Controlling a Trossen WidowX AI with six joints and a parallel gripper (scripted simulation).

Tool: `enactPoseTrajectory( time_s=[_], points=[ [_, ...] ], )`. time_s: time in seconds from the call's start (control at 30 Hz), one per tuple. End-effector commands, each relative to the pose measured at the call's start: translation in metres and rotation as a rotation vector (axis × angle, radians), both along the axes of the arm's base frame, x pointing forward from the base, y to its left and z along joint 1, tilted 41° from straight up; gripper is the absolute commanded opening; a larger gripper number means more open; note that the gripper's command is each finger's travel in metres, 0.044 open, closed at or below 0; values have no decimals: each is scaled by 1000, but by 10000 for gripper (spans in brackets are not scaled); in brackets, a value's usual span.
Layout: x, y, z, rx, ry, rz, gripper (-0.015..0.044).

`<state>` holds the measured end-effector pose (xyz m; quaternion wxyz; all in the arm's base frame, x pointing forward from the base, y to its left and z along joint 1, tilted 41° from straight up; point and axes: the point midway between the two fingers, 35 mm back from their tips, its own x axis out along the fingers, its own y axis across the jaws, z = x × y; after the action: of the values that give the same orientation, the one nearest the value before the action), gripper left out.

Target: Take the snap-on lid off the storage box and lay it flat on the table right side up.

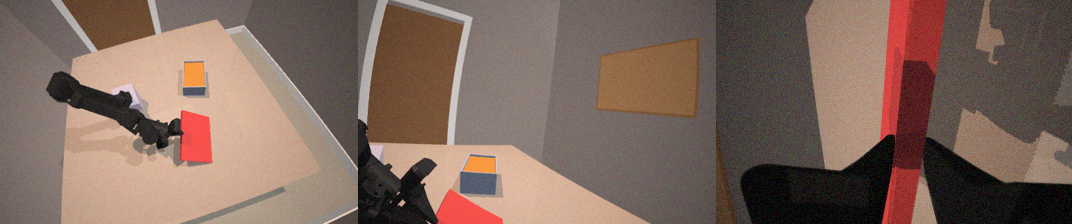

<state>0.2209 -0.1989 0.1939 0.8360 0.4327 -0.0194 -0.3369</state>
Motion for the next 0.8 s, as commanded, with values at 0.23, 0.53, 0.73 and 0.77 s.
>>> enactPoseTrajectory(
  time_s=[0.23, 0.53, 0.73, 0.77],
  points=[
    [-1, -7, -18, 21, 27, -8, 0],
    [-1, -12, -23, 21, 28, -8, 0],
    [0, -15, -27, 21, 28, -8, 0],
    [0, -16, -28, 21, 28, -8, 0]
  ],
)
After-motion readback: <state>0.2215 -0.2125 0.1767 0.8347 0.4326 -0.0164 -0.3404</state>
